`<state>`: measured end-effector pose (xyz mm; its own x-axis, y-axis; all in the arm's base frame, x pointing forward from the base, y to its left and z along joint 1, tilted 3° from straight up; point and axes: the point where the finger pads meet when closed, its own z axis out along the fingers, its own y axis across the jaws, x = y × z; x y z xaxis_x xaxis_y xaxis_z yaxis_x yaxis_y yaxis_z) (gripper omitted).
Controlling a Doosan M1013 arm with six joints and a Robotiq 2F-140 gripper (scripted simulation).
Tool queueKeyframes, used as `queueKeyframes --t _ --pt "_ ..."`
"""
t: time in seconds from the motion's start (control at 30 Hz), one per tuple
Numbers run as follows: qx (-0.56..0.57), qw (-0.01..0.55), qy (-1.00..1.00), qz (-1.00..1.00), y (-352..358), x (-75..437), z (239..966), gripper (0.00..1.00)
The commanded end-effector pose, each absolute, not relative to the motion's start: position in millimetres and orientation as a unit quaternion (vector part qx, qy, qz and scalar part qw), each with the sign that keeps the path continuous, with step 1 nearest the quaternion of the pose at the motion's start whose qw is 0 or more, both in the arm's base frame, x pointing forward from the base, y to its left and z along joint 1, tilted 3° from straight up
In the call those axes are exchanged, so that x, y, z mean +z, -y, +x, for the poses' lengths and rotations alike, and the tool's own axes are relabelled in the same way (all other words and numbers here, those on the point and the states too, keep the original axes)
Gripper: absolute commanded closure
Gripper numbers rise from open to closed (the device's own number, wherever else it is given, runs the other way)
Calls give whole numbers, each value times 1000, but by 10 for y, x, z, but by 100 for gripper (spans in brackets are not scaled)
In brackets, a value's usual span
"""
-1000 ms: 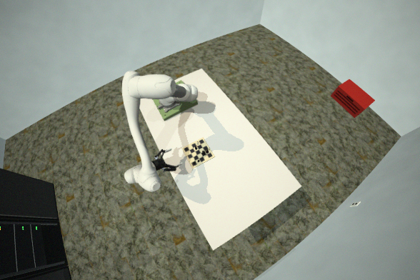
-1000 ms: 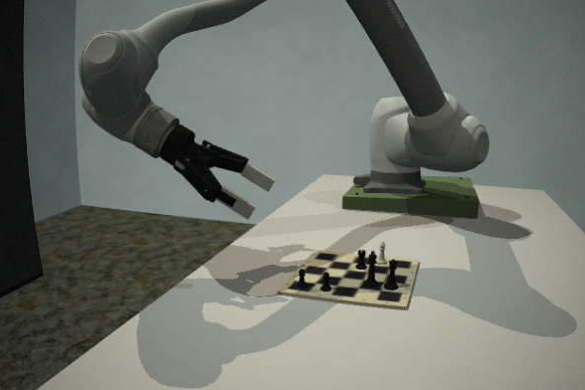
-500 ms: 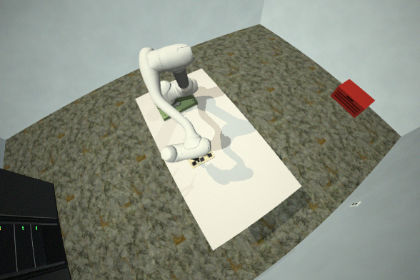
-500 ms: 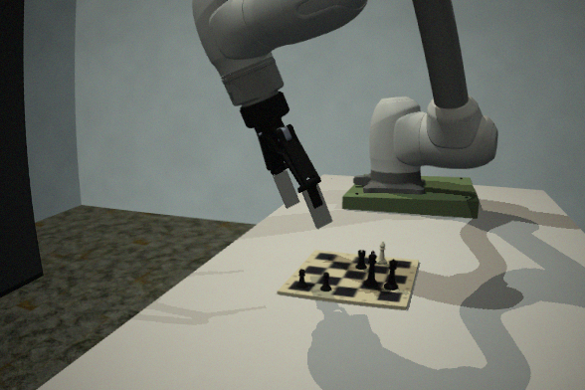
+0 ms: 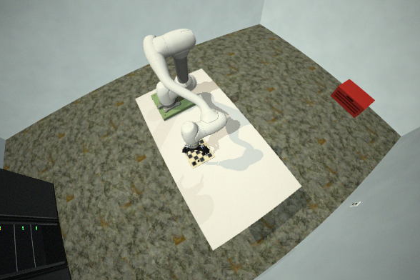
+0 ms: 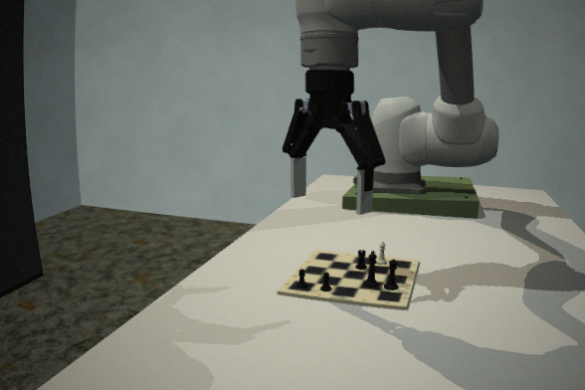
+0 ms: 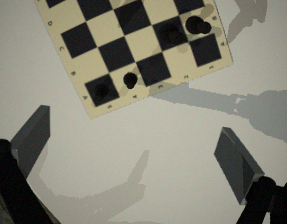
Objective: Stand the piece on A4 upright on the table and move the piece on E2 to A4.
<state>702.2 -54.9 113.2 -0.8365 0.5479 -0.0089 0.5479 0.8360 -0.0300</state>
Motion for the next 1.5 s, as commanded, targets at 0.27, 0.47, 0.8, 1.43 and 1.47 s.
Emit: queueKeyframes --t 0.27,0.47,0.8,1.43,1.47 --pt "16 0 959 -283 549 1132 7022 0" --pt "16 2 984 -176 554 1084 7019 0" --pt "20 9 996 86 570 918 7006 0" --pt "11 19 880 474 581 794 6994 80" --pt "11 19 880 474 581 794 6994 80"
